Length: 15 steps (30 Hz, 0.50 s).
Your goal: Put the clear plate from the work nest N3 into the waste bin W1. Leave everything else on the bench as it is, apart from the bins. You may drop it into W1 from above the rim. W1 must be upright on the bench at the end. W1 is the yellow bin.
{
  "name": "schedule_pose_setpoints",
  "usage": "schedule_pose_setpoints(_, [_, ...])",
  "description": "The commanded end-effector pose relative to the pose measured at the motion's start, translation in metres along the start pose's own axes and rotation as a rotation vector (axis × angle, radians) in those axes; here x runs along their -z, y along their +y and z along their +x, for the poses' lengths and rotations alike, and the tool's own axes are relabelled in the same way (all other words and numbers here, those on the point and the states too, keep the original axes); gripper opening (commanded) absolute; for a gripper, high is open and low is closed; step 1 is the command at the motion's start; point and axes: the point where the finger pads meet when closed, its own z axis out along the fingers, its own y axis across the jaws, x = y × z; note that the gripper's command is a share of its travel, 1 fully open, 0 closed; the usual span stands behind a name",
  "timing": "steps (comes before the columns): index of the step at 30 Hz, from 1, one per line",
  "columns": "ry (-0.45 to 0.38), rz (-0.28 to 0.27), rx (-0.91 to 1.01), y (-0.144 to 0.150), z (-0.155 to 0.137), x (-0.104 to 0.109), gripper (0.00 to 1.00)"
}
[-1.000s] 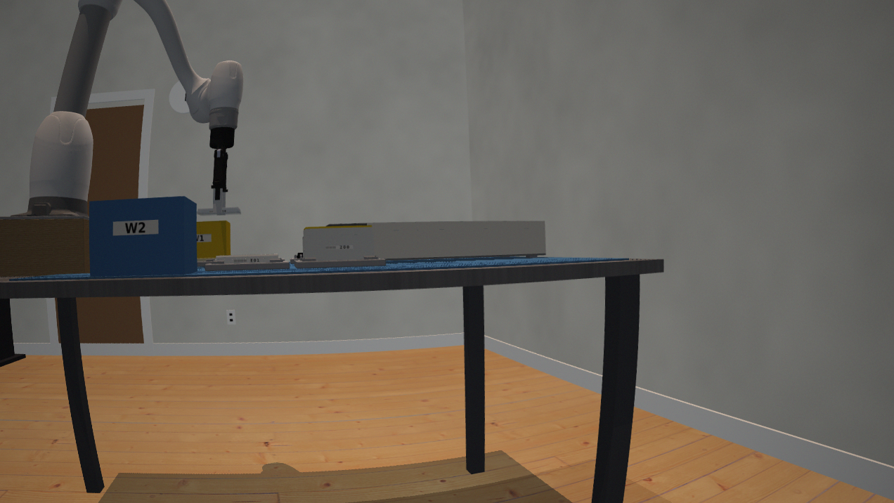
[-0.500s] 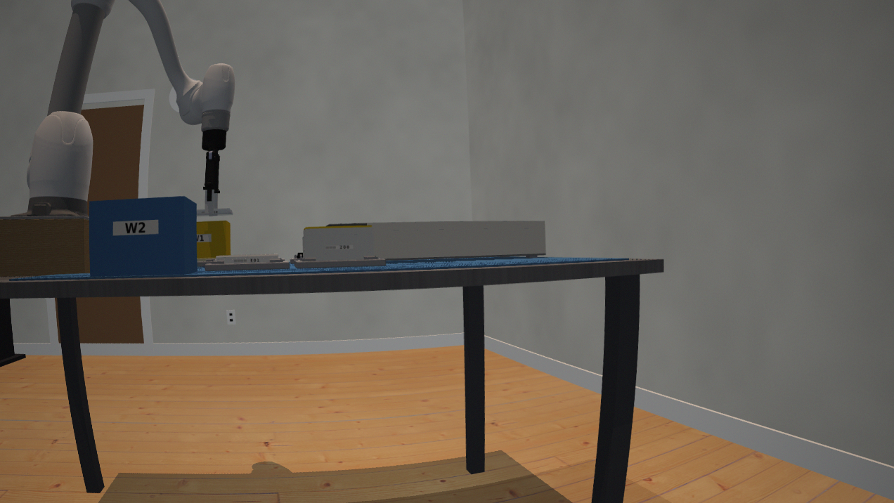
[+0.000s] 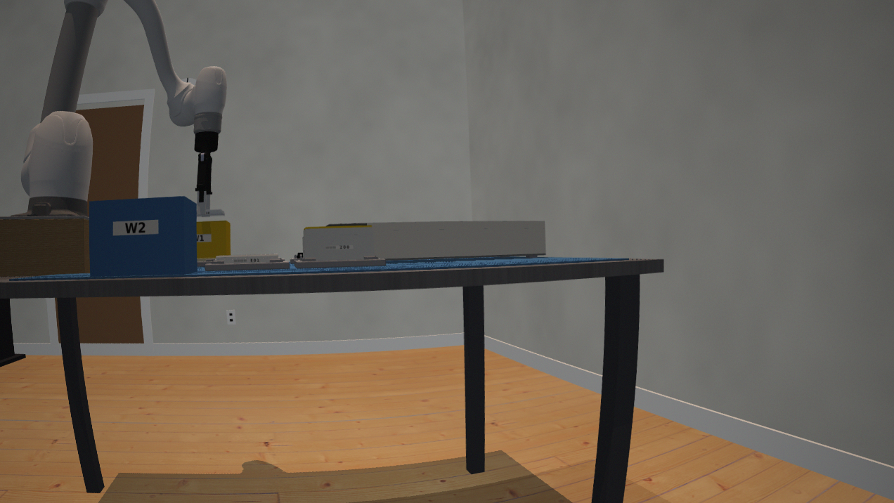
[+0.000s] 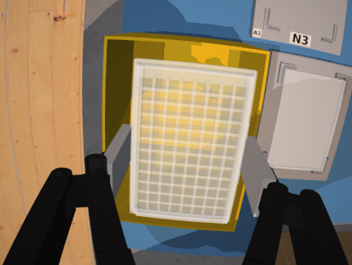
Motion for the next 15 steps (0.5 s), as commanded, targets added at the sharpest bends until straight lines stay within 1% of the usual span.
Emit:
schedule_pose_setpoints(1, [0.0,0.0,0.0,-0.006,-0.0077,0.0001,0.1])
schedule_pose_setpoints(15, [0.0,0.0,0.0,-0.0075,-0.0098,0.0001,0.1])
